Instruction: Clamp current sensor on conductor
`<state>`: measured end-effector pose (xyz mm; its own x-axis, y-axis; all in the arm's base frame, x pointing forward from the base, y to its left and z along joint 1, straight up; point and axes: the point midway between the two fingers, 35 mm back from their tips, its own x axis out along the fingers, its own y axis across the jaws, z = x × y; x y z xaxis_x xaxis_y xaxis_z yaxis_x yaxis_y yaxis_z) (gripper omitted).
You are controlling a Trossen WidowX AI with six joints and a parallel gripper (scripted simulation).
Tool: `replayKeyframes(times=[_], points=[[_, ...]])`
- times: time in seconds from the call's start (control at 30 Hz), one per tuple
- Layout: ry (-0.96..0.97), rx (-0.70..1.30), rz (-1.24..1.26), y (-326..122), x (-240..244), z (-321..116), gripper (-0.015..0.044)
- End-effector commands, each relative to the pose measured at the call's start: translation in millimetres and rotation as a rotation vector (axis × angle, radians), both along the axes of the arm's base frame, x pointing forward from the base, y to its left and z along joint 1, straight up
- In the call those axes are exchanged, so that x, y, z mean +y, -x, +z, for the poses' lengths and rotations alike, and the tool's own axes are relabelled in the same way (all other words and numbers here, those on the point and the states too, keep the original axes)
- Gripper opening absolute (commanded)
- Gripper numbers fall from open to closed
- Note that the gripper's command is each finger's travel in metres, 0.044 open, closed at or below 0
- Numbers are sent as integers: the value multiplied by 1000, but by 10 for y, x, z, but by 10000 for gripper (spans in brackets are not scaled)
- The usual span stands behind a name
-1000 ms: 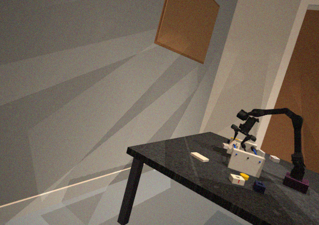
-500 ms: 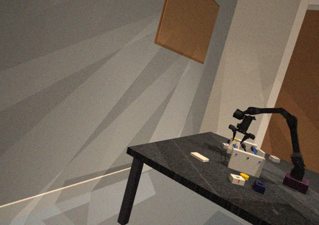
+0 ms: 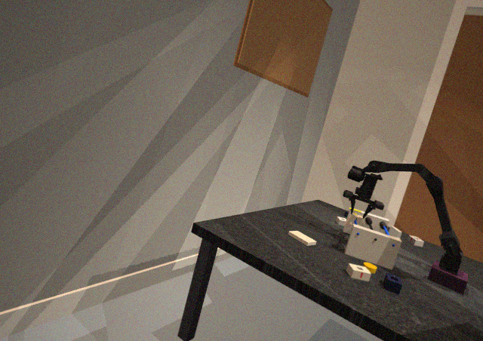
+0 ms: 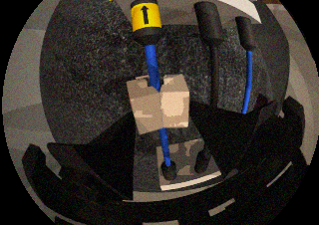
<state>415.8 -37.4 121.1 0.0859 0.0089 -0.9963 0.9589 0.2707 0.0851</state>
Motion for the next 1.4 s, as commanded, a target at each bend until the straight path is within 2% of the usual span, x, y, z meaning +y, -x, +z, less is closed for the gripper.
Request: replayKeyframes(times=[0.0,0.33,0.6,0.73,1.37], points=[[1,-6,0,3,-5,24,184],[1,-6,0,3,-5,24,440],[1,-6,0,-2,-5,-3,440],[6,-3,-1,-34,0,-312,440],[6,-3,-1,-56,1,-524,440]])
